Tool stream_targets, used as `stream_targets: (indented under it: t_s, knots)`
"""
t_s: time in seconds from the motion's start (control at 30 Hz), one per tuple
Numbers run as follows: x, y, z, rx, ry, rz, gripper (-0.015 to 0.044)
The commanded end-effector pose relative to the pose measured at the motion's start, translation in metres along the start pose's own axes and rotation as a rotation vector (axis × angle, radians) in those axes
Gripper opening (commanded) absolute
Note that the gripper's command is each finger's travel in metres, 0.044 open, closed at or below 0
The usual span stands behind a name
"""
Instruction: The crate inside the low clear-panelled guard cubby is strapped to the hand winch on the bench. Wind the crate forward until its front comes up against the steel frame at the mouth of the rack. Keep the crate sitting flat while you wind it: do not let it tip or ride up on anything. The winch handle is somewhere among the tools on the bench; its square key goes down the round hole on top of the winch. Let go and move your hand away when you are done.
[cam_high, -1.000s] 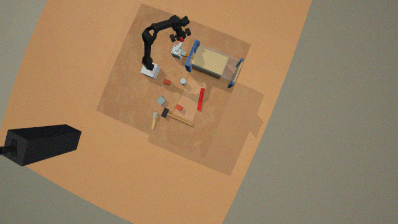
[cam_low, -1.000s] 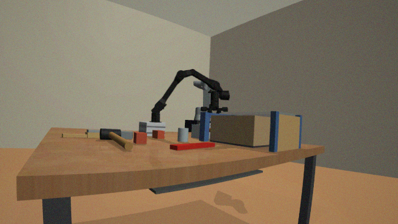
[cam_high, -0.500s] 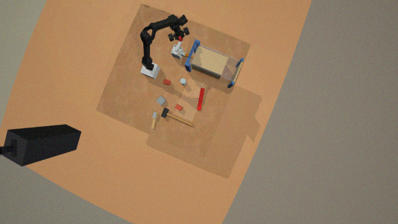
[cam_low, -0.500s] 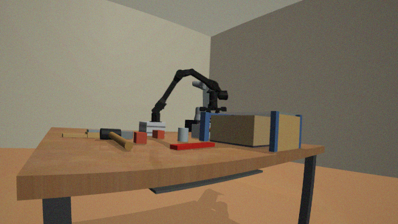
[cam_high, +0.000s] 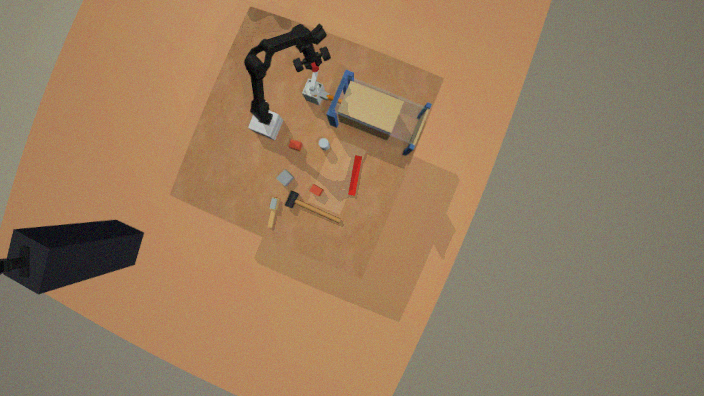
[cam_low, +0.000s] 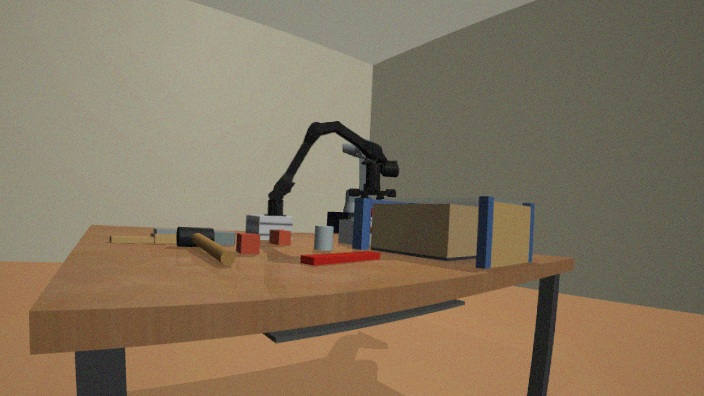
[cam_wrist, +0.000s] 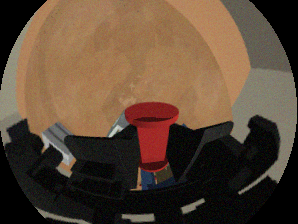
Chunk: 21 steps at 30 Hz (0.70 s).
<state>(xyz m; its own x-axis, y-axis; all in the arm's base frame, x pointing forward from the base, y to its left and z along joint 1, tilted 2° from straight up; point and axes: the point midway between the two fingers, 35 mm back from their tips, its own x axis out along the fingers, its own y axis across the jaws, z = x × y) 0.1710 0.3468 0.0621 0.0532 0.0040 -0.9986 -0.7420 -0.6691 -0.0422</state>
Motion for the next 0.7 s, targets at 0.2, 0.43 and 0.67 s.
stream_targets:
  t_s: [0.2, 0.43, 0.67]
  knots:
    - [0.001, 0.020, 0.011, -0.015, -0.014, 0.029, 0.0000]
    - [0.001, 0.028, 0.013, -0.015, -0.014, 0.030, 0.0000]
    - [0.001, 0.036, 0.015, -0.015, -0.015, 0.031, 0.0000]
